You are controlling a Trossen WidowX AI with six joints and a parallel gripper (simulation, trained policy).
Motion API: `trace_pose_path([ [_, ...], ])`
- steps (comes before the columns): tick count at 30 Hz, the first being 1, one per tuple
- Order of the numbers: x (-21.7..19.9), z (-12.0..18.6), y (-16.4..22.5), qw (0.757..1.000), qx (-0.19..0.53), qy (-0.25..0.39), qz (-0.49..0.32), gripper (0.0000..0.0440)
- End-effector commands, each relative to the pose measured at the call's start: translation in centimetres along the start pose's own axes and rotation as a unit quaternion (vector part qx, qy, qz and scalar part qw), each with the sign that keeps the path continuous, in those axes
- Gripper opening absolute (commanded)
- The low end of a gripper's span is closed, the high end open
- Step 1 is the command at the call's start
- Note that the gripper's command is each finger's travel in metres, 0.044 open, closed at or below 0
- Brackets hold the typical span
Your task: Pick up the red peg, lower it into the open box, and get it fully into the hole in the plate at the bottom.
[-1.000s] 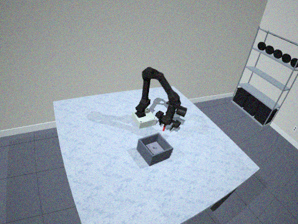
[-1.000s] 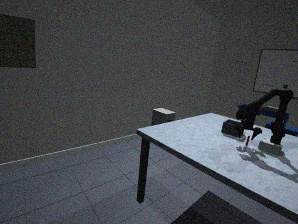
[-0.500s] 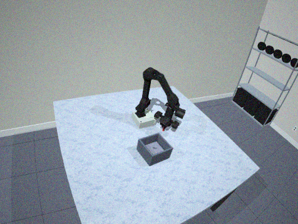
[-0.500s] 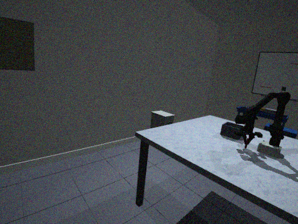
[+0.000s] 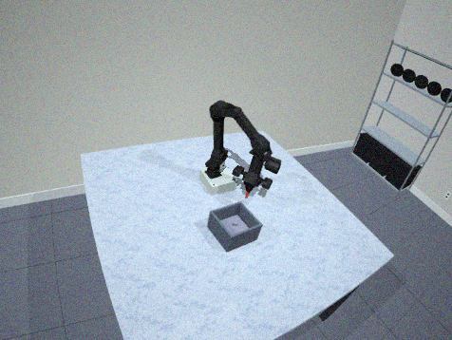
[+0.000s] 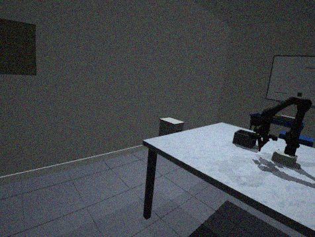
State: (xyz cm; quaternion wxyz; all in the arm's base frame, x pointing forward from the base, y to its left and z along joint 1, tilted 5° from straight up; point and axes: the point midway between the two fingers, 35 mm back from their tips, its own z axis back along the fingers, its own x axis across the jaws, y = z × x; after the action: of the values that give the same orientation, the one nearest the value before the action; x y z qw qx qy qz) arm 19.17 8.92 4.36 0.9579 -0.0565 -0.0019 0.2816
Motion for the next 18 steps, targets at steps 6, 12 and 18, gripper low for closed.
trace_pose_path([
  [6,0.7,3.4,-2.4,0.998,-0.035,-0.028,0.033,0.0000],
  [12,1.2,5.6,-4.3,0.996,-0.057,-0.041,0.046,0.0000],
  [18,1.7,7.2,-6.7,0.995,-0.076,-0.050,0.047,0.0000],
])
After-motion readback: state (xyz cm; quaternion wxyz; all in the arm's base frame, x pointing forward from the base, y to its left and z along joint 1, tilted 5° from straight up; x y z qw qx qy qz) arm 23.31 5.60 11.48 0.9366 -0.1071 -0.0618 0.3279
